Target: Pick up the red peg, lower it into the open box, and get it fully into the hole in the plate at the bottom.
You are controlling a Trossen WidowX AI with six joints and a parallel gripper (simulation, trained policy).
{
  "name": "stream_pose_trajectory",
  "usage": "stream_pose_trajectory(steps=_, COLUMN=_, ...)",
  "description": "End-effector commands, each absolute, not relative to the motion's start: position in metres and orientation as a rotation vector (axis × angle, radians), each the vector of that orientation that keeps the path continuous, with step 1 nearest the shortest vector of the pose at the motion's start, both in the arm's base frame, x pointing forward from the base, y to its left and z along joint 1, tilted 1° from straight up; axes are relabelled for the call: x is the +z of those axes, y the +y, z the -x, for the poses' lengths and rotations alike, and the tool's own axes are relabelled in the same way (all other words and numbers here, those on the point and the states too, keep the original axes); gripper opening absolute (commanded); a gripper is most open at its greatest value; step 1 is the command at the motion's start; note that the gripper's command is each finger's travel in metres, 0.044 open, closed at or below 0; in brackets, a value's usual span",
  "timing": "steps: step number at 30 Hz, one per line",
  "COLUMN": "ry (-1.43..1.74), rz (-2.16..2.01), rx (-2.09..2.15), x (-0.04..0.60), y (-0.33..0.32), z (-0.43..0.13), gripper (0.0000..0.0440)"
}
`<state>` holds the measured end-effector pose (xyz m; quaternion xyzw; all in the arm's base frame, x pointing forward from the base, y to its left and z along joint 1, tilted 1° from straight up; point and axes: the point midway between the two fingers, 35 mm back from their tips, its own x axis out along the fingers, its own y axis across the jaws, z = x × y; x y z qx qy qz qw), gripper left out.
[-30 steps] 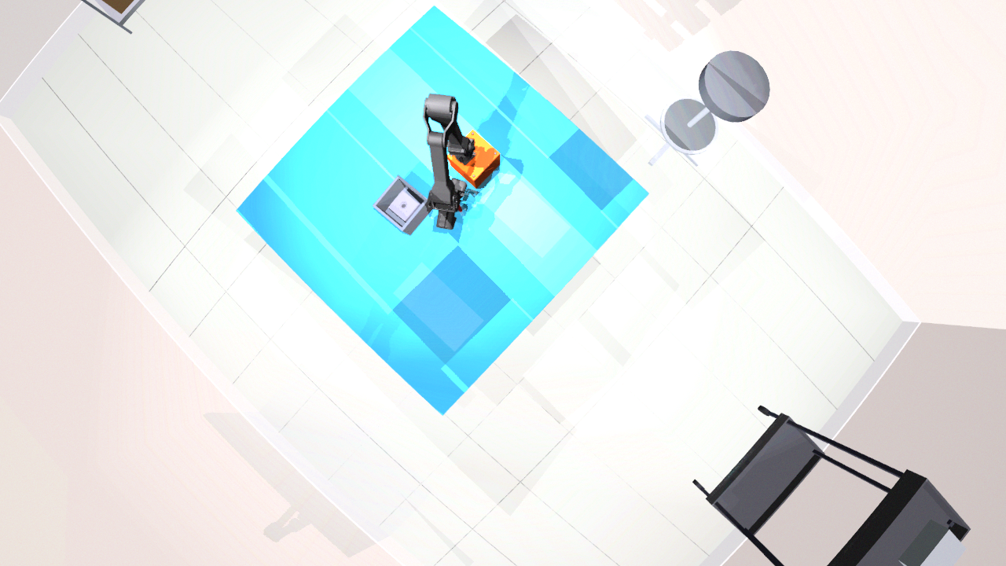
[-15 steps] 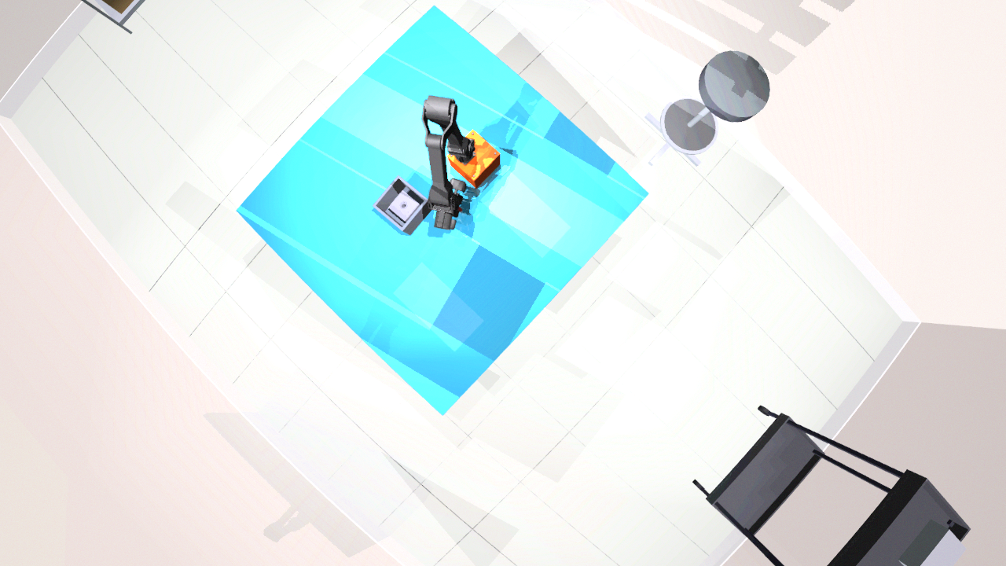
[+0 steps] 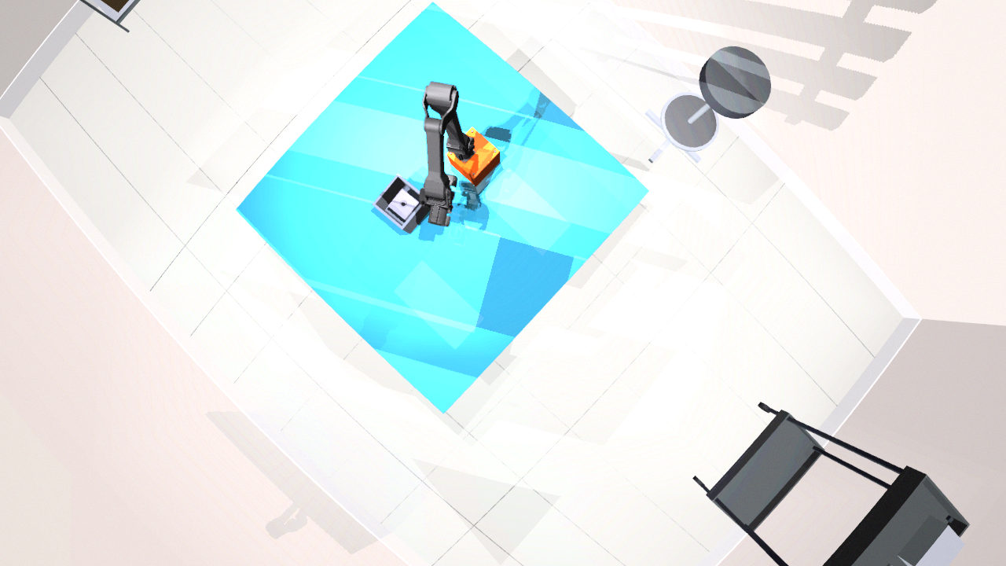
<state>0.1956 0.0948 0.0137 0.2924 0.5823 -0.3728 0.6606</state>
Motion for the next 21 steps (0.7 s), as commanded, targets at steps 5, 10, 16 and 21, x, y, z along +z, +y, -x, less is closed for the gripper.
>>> stream_pose_trajectory(steps=5, ry=1.269, rz=-0.62, rx=-0.804, x=0.037, y=0.086, z=-0.212, gripper=0.0)
stream_pose_trajectory(steps=10, ry=1.242, rz=-0.597, rx=-0.789, x=0.052, y=0.079, z=-0.223, gripper=0.0)
stream_pose_trajectory(steps=16, ry=1.212, rz=-0.59, rx=-0.781, x=0.067, y=0.068, z=-0.24, gripper=0.0)
stream_pose_trajectory(steps=21, ry=1.189, rz=-0.595, rx=-0.784, x=0.078, y=0.058, z=-0.255, gripper=0.0)
